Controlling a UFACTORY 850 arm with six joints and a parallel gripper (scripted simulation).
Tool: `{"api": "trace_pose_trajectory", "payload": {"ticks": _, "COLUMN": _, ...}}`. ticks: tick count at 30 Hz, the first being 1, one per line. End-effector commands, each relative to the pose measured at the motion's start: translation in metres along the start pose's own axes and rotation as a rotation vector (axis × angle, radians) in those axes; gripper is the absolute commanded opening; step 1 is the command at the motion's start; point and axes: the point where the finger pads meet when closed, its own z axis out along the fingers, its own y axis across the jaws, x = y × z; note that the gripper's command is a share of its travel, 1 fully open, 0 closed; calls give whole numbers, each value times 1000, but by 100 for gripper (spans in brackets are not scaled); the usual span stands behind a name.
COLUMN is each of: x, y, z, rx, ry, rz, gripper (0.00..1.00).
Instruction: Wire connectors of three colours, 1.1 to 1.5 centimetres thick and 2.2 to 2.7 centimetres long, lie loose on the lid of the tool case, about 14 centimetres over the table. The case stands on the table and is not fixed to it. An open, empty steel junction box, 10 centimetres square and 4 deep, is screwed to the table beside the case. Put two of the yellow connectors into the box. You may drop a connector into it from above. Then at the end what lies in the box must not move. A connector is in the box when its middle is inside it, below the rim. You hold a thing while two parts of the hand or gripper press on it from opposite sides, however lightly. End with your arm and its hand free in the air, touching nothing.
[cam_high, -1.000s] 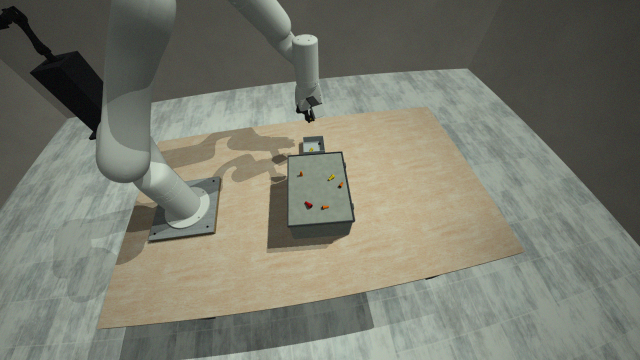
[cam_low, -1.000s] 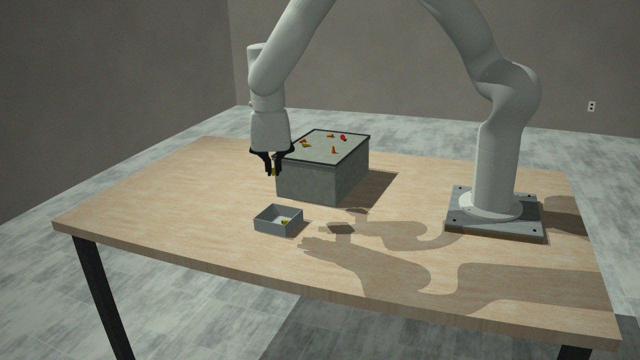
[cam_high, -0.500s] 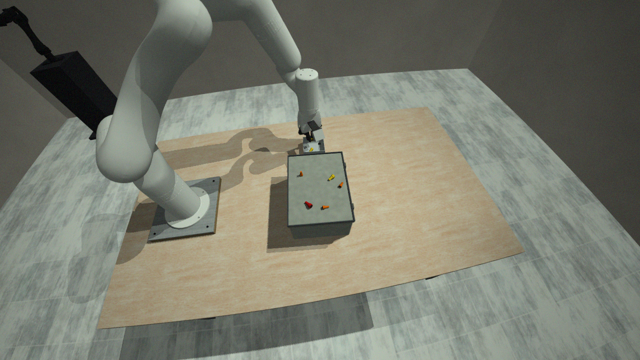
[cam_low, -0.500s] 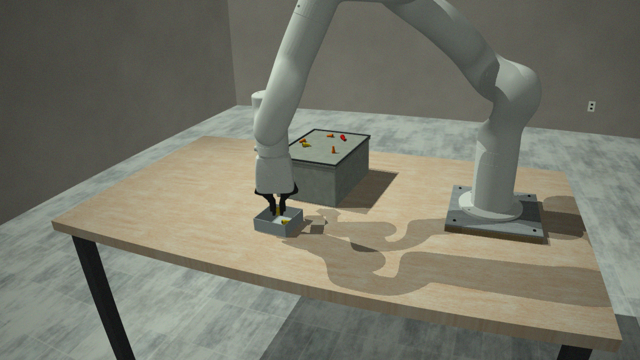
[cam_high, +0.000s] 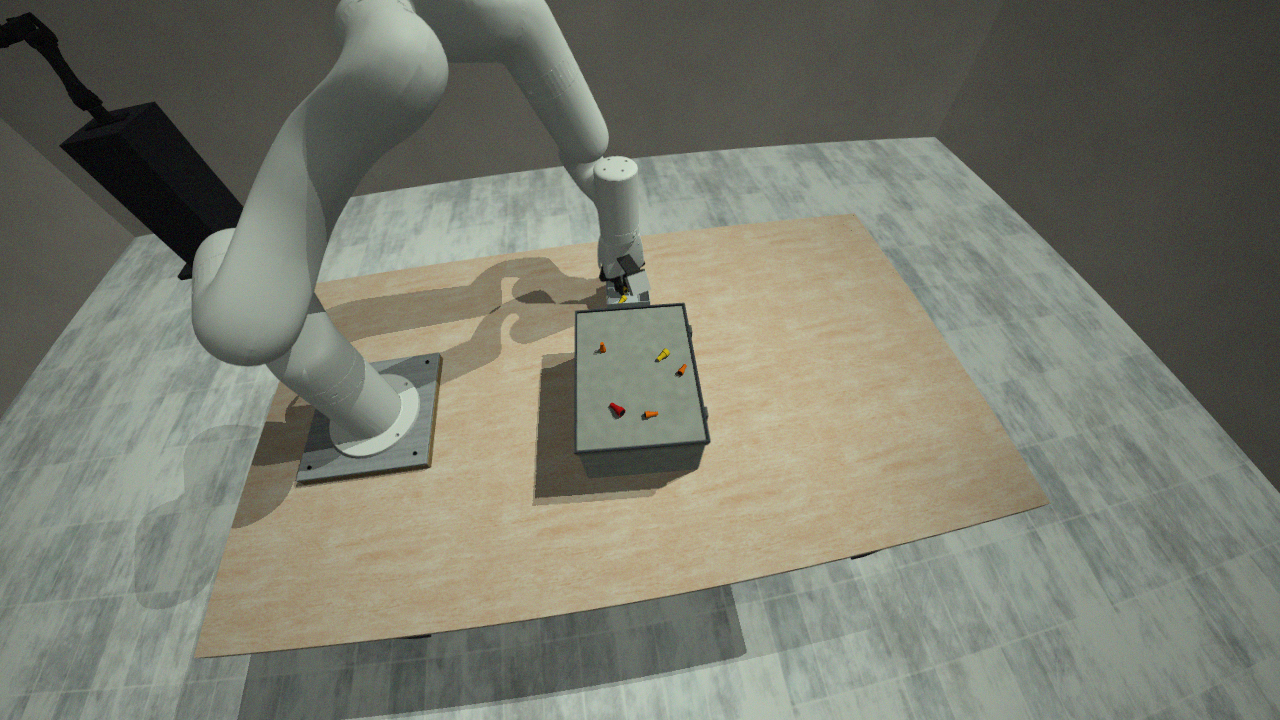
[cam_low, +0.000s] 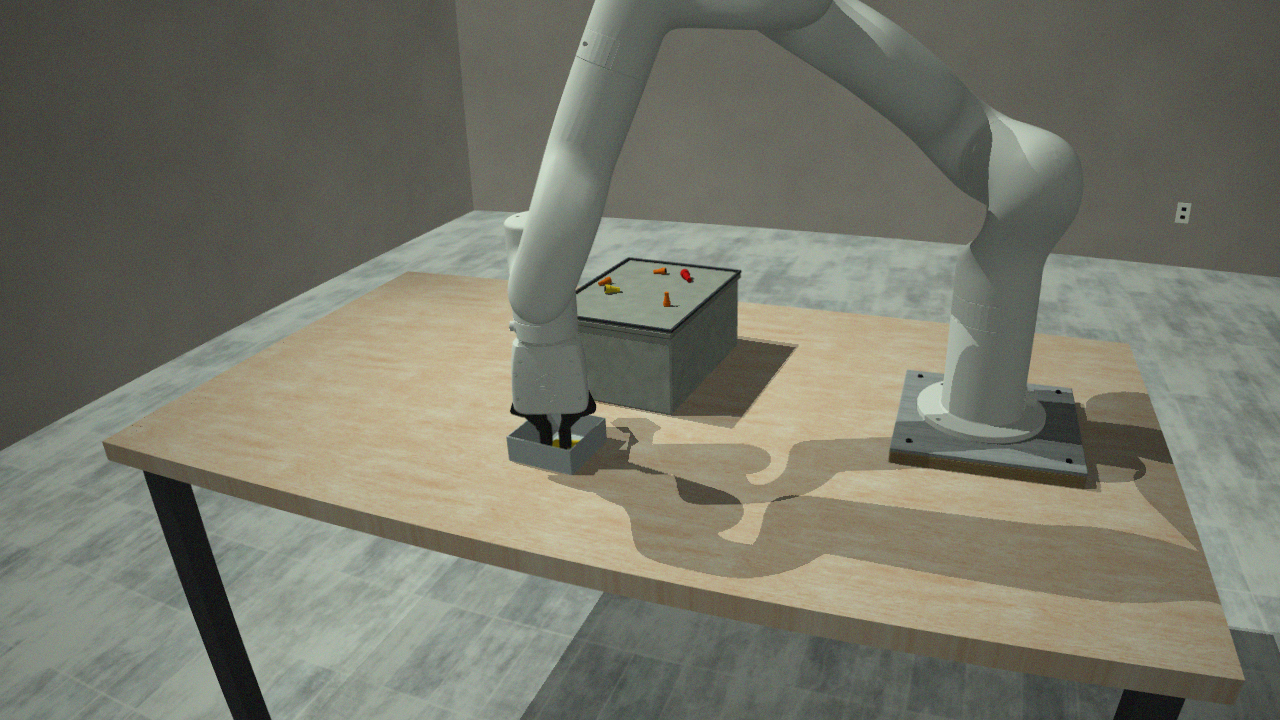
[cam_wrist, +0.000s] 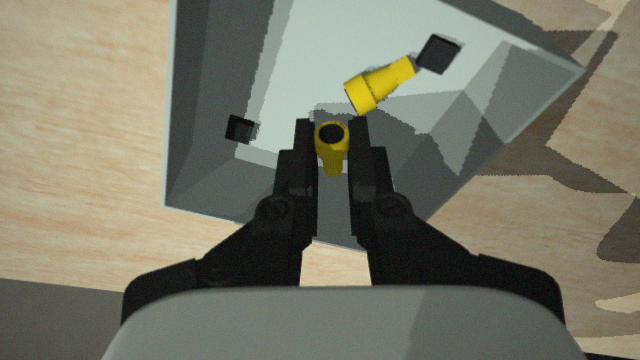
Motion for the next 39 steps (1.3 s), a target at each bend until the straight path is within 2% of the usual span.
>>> {"api": "trace_pose_trajectory", "payload": {"ticks": 1, "x": 0, "y": -1, "z": 0, "rx": 2, "ry": 0, "rz": 0, "gripper": 2}}
{"api": "trace_pose_trajectory", "payload": {"ticks": 4, "x": 0, "y": -1, "z": 0, "rx": 2, "ry": 0, "rz": 0, "gripper": 2}}
{"api": "trace_pose_trajectory", "payload": {"ticks": 5, "x": 0, "y": -1, "z": 0, "rx": 2, "ry": 0, "rz": 0, "gripper": 29}}
{"api": "trace_pose_trajectory", "payload": {"ticks": 39, "x": 0, "y": -1, "z": 0, "rx": 2, "ry": 0, "rz": 0, "gripper": 29}}
